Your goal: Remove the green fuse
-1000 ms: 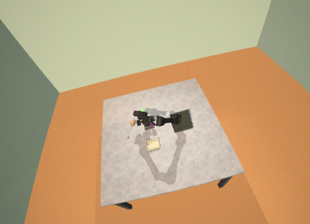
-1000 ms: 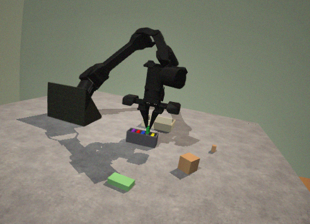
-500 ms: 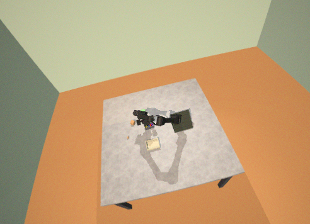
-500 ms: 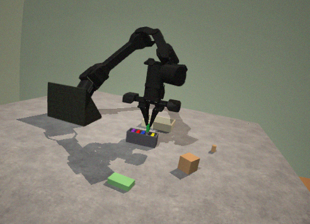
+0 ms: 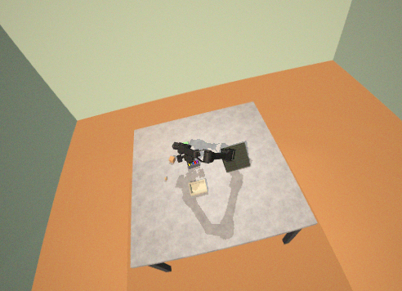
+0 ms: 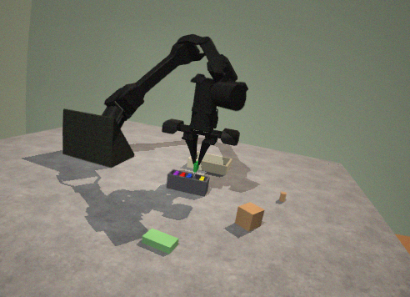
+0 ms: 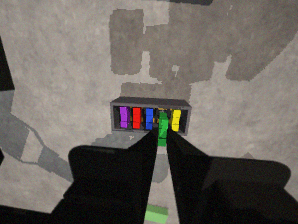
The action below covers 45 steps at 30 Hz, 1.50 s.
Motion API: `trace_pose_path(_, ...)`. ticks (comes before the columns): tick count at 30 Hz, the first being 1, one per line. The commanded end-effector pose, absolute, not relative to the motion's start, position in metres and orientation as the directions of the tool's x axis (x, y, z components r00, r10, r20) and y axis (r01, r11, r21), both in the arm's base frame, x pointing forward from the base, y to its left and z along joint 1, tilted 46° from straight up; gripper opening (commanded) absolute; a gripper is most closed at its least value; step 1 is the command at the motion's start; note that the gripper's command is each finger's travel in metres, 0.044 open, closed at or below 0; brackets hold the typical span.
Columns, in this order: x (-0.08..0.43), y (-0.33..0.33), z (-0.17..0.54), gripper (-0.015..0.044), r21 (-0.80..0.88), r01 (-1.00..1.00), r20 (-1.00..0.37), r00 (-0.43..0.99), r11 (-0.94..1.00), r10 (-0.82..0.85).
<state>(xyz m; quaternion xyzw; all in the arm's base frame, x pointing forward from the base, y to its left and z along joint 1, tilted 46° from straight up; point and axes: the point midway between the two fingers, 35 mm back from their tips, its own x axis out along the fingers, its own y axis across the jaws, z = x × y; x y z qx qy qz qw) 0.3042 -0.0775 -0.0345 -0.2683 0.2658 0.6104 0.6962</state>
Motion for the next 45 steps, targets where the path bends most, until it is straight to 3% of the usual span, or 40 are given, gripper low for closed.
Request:
trace_pose_path(1,0.305,-0.084,-0.030,0.0000,-0.055,-0.993,-0.703,0.116,0.108,0.702)
trace_pose_path(16,0.305,-0.091,-0.017,0.0000,-0.055,-0.993,-0.705,0.115,0.108,0.700)
trace_pose_path(31,0.327,-0.023,0.057,0.0000,-0.054,-0.992,-0.718,0.117,0.113,0.686)
trace_pose_path(45,0.318,0.049,0.125,0.0000,-0.055,-0.992,-0.703,0.117,0.110,0.702)
